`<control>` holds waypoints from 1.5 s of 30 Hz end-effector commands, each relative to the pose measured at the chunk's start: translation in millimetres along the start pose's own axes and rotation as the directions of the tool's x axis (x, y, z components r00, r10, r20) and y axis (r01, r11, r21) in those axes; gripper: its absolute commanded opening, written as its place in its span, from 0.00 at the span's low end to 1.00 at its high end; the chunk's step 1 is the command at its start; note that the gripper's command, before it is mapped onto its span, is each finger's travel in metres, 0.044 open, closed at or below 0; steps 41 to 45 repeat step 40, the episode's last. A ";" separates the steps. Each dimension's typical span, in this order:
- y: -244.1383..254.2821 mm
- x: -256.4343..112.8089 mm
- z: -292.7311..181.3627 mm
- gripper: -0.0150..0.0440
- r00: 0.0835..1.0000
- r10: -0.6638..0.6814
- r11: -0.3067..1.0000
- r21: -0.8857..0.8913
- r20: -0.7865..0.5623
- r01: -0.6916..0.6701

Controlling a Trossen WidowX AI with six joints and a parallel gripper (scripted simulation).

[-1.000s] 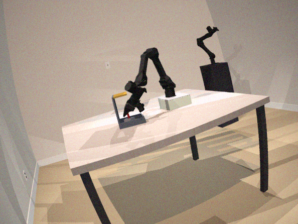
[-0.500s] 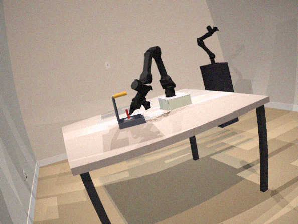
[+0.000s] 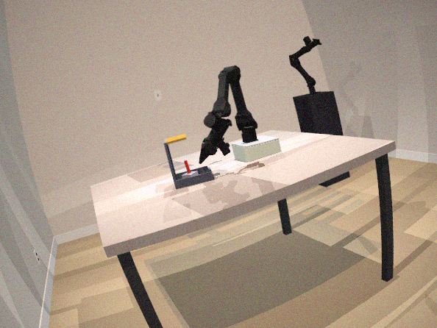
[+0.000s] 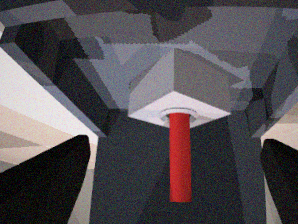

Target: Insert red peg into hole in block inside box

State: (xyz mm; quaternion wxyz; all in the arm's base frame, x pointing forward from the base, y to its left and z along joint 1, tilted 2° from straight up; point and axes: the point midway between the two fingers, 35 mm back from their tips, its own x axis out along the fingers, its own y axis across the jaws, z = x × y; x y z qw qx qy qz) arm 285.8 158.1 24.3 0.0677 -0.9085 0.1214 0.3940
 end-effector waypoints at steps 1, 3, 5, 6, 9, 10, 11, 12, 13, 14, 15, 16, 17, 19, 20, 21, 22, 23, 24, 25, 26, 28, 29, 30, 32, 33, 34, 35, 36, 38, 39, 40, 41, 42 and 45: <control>-2.2 -19.7 -3.4 1.00 1.000 -0.003 1.000 0.006 -0.004 0.003; -2.1 -29.0 -4.4 1.00 1.000 -0.003 1.000 0.006 -0.004 0.003; -1.5 -38.3 -5.5 1.00 1.000 -0.003 1.000 0.006 -0.003 0.003; -1.1 -43.0 -6.0 1.00 1.000 -0.003 1.000 0.006 -0.003 0.003; 0.8 -57.1 -7.5 1.00 1.000 -0.003 1.000 0.006 -0.003 0.003; 1.6 -61.8 -8.1 1.00 1.000 -0.003 1.000 0.005 -0.004 0.003; 2.5 -66.4 -8.6 1.00 1.000 -0.003 1.000 0.005 -0.004 0.003; 3.6 -71.1 -9.1 1.00 1.000 -0.003 1.000 0.005 -0.004 0.003; 4.7 -75.8 -9.6 1.00 1.000 -0.004 1.000 0.005 -0.005 0.004; 5.7 -79.7 -10.1 1.00 1.000 -0.004 1.000 0.005 -0.005 0.004; 6.4 -82.0 -10.4 1.00 1.000 -0.004 1.000 0.005 -0.005 0.004; 6.6 -82.7 -10.4 1.00 1.000 -0.004 1.000 0.005 -0.005 0.004; 6.6 -82.7 -10.4 1.00 1.000 -0.004 1.000 0.005 -0.005 0.004; 6.6 -82.7 -10.4 1.00 1.000 -0.004 1.000 0.005 -0.005 0.004; 6.6 -82.7 -10.4 1.00 1.000 -0.004 1.000 0.005 -0.005 0.004; 6.6 -82.7 -10.4 1.00 1.000 -0.004 1.000 0.005 -0.005 0.004; 6.6 -82.7 -10.4 1.00 1.000 -0.004 1.000 0.005 -0.005 0.004; 6.6 -82.7 -10.4 1.00 1.000 -0.004 1.000 0.005 -0.005 0.004; 6.6 -82.7 -10.4 1.00 1.000 -0.004 1.000 0.005 -0.005 0.004; 6.6 -82.7 -10.4 1.00 1.000 -0.004 1.000 0.005 -0.005 0.004; 6.6 -82.7 -10.4 1.00 1.000 -0.004 1.000 0.005 -0.005 0.004; 6.6 -82.7 -10.4 1.00 1.000 -0.004 1.000 0.005 -0.005 0.004; 6.6 -82.7 -10.4 1.00 1.000 -0.004 1.000 0.005 -0.005 0.004; 6.6 -82.7 -10.4 1.00 1.000 -0.004 1.000 0.005 -0.005 0.004; 6.6 -82.7 -10.4 1.00 1.000 -0.004 1.000 0.005 -0.005 0.004; 6.6 -82.7 -10.4 1.00 1.000 -0.004 1.000 0.005 -0.005 0.004; 6.6 -82.7 -10.4 1.00 1.000 -0.004 1.000 0.005 -0.005 0.004; 6.6 -82.7 -10.4 1.00 1.000 -0.004 1.000 0.005 -0.005 0.004; 6.6 -82.7 -10.4 1.00 1.000 -0.004 1.000 0.005 -0.005 0.004; 6.6 -82.7 -10.4 1.00 1.000 -0.004 1.000 0.005 -0.005 0.004; 6.6 -82.7 -10.4 1.00 1.000 -0.004 1.000 0.005 -0.005 0.004; 6.6 -82.7 -10.4 1.00 1.000 -0.004 1.000 0.005 -0.005 0.004; 6.6 -82.7 -10.4 1.00 1.000 -0.004 1.000 0.005 -0.005 0.004; 6.6 -82.7 -10.4 1.00 1.000 -0.004 1.000 0.005 -0.005 0.004; 6.6 -82.7 -10.4 1.00 1.000 -0.004 1.000 0.005 -0.005 0.004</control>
